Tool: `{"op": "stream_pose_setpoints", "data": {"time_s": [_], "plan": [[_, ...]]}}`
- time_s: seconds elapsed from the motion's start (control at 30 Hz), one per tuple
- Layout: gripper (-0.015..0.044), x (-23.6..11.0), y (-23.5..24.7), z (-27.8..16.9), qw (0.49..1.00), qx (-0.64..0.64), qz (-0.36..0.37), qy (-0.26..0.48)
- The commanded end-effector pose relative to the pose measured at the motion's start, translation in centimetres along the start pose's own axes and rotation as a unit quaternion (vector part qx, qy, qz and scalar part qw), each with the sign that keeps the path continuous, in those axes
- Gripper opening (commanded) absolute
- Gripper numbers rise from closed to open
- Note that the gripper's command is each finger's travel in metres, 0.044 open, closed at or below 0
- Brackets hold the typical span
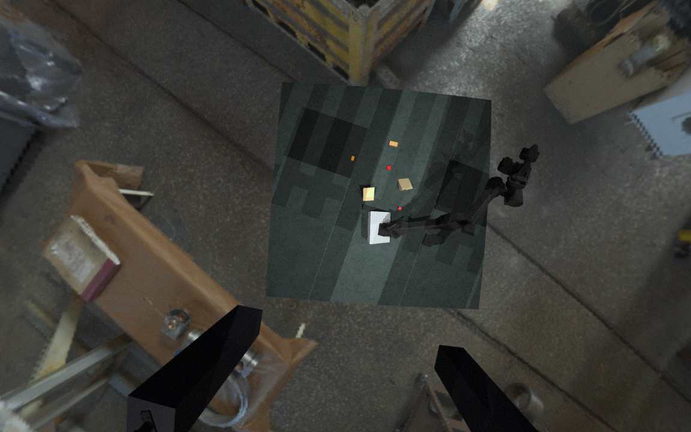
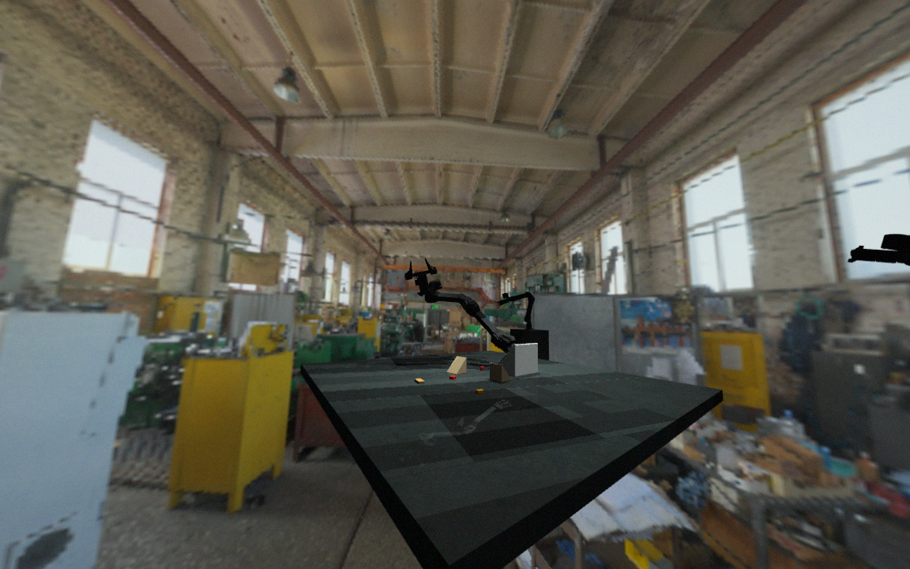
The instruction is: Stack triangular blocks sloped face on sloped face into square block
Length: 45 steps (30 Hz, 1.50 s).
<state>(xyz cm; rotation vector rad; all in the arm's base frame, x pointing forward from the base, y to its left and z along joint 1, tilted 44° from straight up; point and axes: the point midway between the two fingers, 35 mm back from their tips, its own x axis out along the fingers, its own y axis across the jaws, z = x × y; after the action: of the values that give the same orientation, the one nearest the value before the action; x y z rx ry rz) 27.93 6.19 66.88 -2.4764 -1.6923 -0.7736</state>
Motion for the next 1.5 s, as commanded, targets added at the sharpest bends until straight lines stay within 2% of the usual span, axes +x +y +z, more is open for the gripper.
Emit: {"op": "stream_pose_setpoints", "data": {"time_s": [0.0, 0.17, 0.33, 0.5, 0.73, 0.97, 1.13, 1.3, 1.47], "plan": [[0.0426, 0.0, 0.1, 0.0, 1.000, 0.008, 0.002, 0.002], [0.0440, 0.5, 4.2, 1.7, 0.972, 0.221, 0.062, 0.061], [0.0440, 0.5, 8.9, 5.6, 0.879, 0.440, 0.140, 0.121], [0.0440, -0.2, 12.6, 11.8, 0.735, 0.614, 0.229, 0.175], [0.0440, -2.7, 14.5, 22.7, 0.488, 0.756, 0.366, 0.239], [0.0440, -7.1, 11.8, 33.8, 0.242, 0.771, 0.511, 0.294], [0.0440, -11.3, 7.4, 40.1, 0.099, 0.713, 0.612, 0.329], [0.0440, -16.1, 1.9, 44.2, 0.001, 0.612, 0.704, 0.360], [0.0440, -21.4, -4.1, 45.6, -0.045, 0.477, 0.788, 0.387]]}}
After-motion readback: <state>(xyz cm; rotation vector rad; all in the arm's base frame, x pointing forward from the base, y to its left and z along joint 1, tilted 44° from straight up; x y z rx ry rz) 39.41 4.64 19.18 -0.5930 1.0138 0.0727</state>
